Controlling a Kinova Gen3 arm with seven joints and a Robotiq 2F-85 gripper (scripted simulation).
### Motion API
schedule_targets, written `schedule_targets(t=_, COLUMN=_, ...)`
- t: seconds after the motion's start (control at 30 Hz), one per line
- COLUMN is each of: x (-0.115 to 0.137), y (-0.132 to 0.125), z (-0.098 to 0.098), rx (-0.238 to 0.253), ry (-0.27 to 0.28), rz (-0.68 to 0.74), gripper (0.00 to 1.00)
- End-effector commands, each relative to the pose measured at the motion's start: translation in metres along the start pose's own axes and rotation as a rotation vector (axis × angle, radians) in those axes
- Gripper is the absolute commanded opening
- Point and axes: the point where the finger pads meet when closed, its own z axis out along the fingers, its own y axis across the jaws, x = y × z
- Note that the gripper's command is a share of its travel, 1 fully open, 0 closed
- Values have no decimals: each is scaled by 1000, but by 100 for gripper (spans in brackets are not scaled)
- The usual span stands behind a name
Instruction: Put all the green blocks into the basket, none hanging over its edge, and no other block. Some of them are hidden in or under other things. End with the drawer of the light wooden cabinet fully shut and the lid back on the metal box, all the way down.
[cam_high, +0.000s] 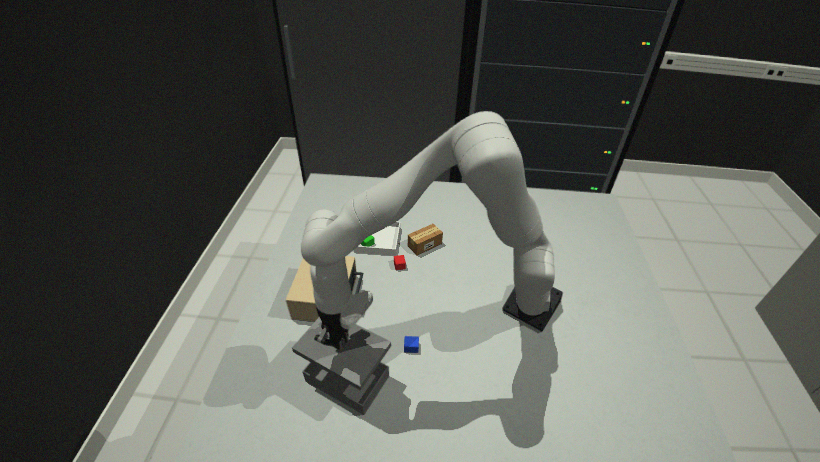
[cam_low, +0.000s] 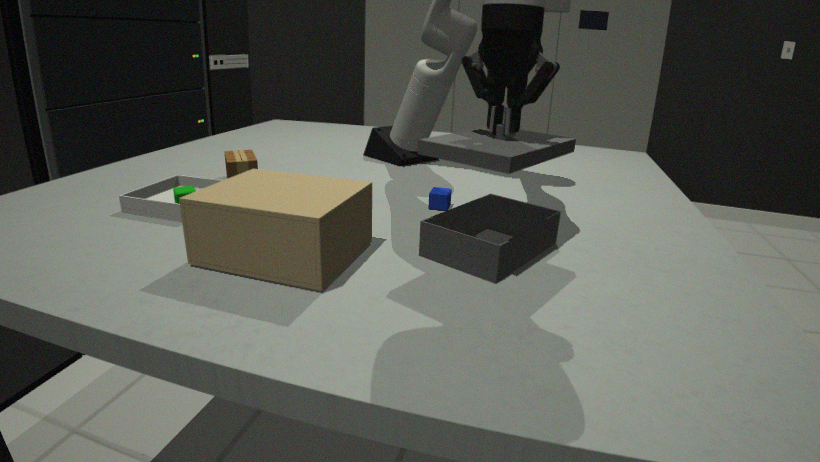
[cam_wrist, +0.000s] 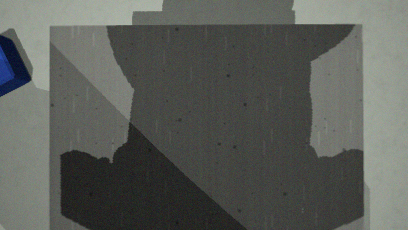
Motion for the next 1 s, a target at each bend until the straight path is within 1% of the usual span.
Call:
schedule_targets(t=0.0, x=-1, y=-1, z=6, rx=4, ry=-5, rz=2, gripper=10)
schedule_targets(t=0.17, x=-2, y=-1, z=11, rx=3, ry=-6, rz=1, gripper=10)
schedule_targets(t=0.63, x=-1, y=-1, z=40, rx=4, ry=-5, rz=1, gripper=10)
schedule_targets(t=0.7, x=-1, y=-1, z=40, rx=4, ry=-5, rz=1, gripper=10)
schedule_targets(t=0.97, x=-1, y=-1, z=53, rx=3, ry=-5, rz=1, gripper=10)
